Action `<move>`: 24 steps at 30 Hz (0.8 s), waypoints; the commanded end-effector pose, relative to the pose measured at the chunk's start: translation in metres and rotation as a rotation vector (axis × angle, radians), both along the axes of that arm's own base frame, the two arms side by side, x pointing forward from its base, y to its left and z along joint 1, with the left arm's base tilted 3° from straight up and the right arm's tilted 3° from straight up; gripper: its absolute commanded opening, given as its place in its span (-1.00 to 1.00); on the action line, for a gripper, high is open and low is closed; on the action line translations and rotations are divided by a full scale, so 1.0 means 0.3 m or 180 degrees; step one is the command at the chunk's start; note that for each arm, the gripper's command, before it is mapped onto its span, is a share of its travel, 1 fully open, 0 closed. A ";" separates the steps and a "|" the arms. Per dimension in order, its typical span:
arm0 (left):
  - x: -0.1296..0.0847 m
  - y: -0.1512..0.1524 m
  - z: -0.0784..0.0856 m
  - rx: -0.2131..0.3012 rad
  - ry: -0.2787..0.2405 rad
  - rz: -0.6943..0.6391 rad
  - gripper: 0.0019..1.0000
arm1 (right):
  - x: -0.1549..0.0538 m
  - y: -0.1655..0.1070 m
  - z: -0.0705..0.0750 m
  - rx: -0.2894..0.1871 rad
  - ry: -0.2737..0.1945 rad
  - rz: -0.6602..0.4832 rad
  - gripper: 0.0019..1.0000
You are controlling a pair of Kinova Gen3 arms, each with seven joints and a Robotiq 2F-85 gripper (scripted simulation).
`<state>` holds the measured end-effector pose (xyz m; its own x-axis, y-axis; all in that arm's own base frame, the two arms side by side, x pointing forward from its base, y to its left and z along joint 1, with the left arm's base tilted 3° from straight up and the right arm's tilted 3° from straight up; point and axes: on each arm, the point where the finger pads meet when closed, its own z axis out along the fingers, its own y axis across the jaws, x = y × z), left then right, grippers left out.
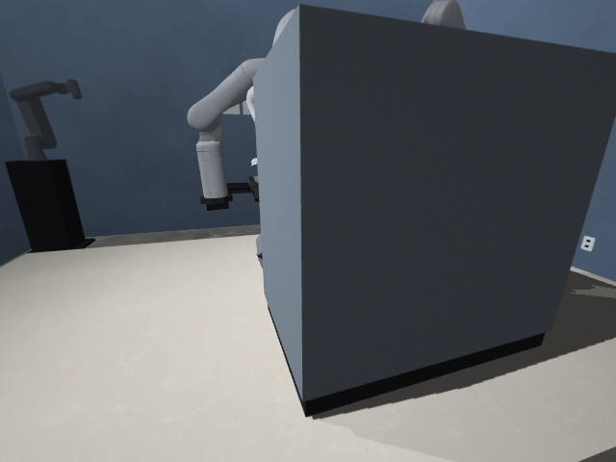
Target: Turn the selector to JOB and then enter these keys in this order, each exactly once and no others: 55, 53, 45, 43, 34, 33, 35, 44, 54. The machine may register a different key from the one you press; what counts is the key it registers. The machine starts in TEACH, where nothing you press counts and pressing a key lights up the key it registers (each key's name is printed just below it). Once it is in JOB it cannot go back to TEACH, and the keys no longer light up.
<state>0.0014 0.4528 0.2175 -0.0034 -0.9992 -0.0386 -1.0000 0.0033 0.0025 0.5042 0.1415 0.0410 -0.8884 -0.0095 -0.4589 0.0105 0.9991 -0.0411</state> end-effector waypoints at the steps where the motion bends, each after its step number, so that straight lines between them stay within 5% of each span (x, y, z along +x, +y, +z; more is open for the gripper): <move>1: 0.000 0.001 0.002 0.0006 -0.0001 0.0000 1.00 | 0.004 0.000 -0.002 0.0003 -0.0004 0.0000 0.20; 24: 0.000 0.001 0.002 0.0006 -0.0001 0.0000 1.00 | 0.028 -0.002 -0.050 0.0003 -0.0005 0.0000 0.20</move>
